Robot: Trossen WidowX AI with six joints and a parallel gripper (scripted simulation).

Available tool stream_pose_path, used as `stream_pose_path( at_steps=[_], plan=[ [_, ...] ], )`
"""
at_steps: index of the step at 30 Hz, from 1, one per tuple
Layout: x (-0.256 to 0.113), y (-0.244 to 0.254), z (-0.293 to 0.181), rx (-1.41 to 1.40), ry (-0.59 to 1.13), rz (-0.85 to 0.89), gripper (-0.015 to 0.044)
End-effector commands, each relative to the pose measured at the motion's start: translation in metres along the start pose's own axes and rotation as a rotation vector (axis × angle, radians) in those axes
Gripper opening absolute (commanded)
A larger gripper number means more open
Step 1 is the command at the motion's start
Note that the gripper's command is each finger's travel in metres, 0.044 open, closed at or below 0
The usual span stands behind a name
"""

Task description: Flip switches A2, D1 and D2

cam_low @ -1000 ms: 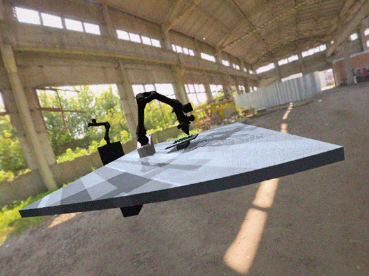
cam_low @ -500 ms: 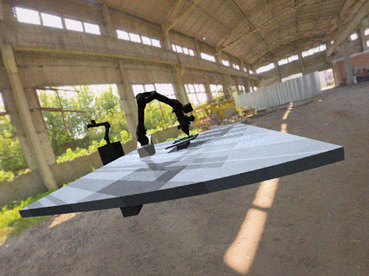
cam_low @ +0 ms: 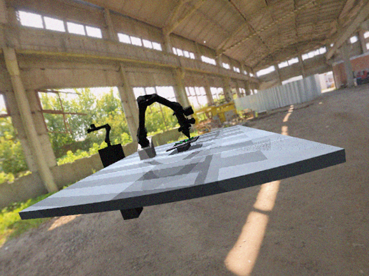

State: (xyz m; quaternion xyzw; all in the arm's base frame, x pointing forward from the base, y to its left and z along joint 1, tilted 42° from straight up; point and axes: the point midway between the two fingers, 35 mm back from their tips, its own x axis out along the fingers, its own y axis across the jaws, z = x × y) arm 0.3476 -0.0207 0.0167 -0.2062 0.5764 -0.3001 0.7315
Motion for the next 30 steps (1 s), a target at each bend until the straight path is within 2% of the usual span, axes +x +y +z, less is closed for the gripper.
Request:
stream_pose_path(
  at_steps=[1, 30],
  plan=[
    [0.001, -0.0004, 0.0001, -0.006, -0.002, -0.005, 0.0],
    [0.0048, -0.0004, 0.0, -0.006, -0.002, -0.005, 0.0]
  ],
)
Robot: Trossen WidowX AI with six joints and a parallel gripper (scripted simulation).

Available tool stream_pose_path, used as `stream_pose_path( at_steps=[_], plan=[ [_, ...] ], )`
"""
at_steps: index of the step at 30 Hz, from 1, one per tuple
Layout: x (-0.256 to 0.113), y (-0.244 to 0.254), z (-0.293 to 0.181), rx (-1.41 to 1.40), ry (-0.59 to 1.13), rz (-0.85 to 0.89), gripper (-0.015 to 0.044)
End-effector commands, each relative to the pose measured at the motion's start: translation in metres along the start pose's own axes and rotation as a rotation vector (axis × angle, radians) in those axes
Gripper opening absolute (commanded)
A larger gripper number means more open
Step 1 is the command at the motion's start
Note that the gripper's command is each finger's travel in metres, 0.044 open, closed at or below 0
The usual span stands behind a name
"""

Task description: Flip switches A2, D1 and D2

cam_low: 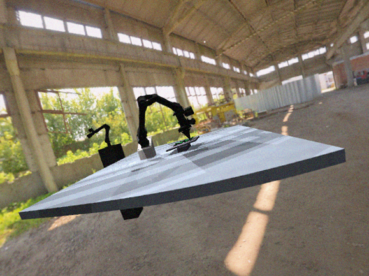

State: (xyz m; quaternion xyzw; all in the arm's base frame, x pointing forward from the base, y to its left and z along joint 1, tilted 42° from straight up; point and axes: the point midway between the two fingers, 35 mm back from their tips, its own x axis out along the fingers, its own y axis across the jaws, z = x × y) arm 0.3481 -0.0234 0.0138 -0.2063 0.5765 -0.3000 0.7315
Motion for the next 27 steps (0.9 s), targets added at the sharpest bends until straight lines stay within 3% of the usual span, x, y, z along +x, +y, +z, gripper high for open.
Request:
stream_pose_path(
  at_steps=[1, 4, 9, 14, 22, 27],
  plan=[
    [0.001, 0.0, 0.0, -0.005, -0.002, -0.005, 0.0],
    [-0.01, 0.001, 0.001, -0.001, 0.004, 0.001, 0.0],
    [-0.064, 0.0, 0.003, -0.006, 0.026, -0.003, 0.0],
    [-0.065, 0.004, -0.006, -0.006, 0.026, -0.001, 0.0],
    [-0.068, 0.021, -0.11, -0.01, 0.03, 0.001, 0.0],
    [-0.067, 0.021, -0.118, -0.01, 0.03, -0.001, 0.0]
  ],
)
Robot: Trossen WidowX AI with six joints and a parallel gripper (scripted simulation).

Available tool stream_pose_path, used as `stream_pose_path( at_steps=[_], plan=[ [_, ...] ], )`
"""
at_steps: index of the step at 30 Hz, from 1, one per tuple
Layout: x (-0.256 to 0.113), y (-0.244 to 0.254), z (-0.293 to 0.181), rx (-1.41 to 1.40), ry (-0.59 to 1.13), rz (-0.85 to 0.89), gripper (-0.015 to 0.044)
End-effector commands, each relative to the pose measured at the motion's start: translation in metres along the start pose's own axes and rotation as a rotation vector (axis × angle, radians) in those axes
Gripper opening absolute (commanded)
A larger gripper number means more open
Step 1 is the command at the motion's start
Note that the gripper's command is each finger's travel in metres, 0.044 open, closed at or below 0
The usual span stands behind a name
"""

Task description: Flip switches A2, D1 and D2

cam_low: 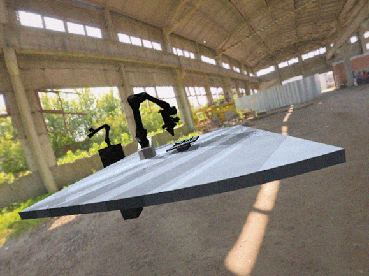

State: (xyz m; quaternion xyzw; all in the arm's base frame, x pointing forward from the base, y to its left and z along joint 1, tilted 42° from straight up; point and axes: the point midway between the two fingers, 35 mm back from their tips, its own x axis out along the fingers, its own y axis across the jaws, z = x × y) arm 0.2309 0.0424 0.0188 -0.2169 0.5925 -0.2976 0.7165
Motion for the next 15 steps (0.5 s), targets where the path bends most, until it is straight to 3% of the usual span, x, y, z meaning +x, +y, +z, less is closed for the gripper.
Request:
stream_pose_path(
  at_steps=[1, 6, 15],
  plan=[
    [0.0, -0.001, -0.003, 0.024, -0.003, 0.01, 0.0],
    [0.033, -0.001, -0.004, 0.025, -0.028, 0.009, 0.0],
    [0.045, -0.001, -0.004, 0.025, -0.03, 0.008, 0.0]
  ],
)
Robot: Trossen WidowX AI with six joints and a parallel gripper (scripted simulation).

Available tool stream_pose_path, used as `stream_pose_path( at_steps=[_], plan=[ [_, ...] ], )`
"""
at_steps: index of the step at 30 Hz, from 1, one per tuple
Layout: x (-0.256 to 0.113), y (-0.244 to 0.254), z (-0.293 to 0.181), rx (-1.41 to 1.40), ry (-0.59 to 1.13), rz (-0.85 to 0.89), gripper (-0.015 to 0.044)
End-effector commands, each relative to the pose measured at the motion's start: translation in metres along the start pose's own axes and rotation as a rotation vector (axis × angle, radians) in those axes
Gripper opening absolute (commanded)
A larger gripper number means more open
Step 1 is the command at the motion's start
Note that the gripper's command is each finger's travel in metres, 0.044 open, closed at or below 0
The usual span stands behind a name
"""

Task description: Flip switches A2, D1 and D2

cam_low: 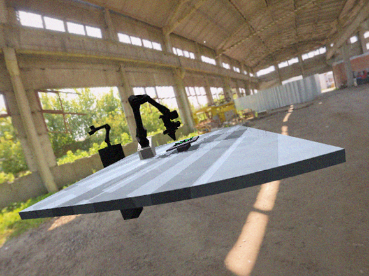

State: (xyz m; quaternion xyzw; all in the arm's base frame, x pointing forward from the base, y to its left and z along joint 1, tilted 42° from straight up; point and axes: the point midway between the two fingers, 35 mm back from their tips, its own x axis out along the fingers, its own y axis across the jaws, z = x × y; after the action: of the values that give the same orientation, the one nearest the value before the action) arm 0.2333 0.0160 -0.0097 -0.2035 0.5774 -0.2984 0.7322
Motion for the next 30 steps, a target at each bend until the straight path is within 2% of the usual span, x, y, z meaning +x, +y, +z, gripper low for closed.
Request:
stream_pose_path(
  at_steps=[1, 11, 30],
  plan=[
    [0.006, -0.001, -0.002, -0.011, 0.002, -0.009, 0.0],
    [0.02, -0.001, -0.002, -0.011, 0.002, -0.01, 0.0],
    [0.02, -0.001, -0.002, -0.011, 0.002, -0.01, 0.0]
  ],
)
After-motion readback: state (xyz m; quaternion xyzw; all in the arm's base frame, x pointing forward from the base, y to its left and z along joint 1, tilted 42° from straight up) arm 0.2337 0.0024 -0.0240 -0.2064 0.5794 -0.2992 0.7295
